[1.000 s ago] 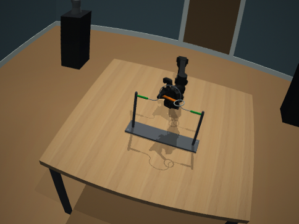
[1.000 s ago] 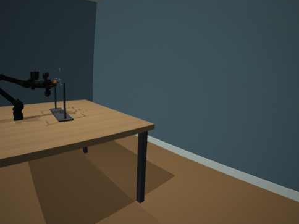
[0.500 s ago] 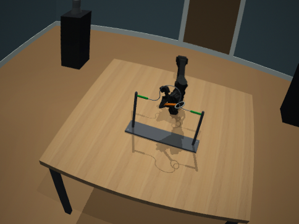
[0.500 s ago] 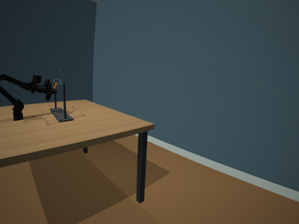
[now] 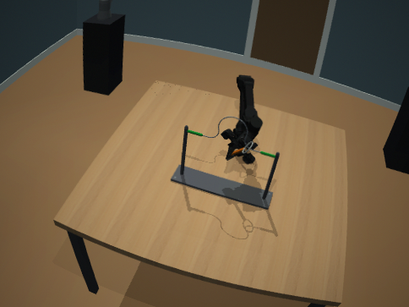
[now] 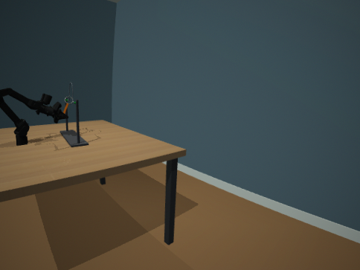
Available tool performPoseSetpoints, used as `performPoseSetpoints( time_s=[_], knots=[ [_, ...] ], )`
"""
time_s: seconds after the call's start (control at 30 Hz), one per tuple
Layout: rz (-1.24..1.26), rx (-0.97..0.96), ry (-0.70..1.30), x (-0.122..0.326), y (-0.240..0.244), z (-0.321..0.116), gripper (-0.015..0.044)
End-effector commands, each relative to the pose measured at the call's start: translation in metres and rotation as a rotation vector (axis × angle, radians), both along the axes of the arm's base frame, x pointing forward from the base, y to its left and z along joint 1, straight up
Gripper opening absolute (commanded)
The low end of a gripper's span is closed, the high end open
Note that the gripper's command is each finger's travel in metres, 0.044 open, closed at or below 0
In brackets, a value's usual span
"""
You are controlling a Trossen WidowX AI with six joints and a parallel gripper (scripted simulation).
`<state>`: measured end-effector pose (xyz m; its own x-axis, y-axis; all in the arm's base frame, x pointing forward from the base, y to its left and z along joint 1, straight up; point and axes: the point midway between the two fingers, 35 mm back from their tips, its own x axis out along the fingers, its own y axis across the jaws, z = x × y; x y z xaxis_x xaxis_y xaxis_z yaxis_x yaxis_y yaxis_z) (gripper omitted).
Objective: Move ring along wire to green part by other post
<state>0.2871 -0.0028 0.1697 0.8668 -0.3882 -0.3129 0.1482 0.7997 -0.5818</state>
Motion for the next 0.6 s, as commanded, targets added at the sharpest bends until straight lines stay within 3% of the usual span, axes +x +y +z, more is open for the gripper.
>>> performPoseSetpoints(
  time_s=[0.0, 0.57],
  knots=[
    [-0.006, 0.108, -0.010, 0.001, 0.014, -0.007, -0.0150],
    [-0.001, 0.439, -0.025, 0.004, 0.070, -0.024, -0.0150]
  ],
)
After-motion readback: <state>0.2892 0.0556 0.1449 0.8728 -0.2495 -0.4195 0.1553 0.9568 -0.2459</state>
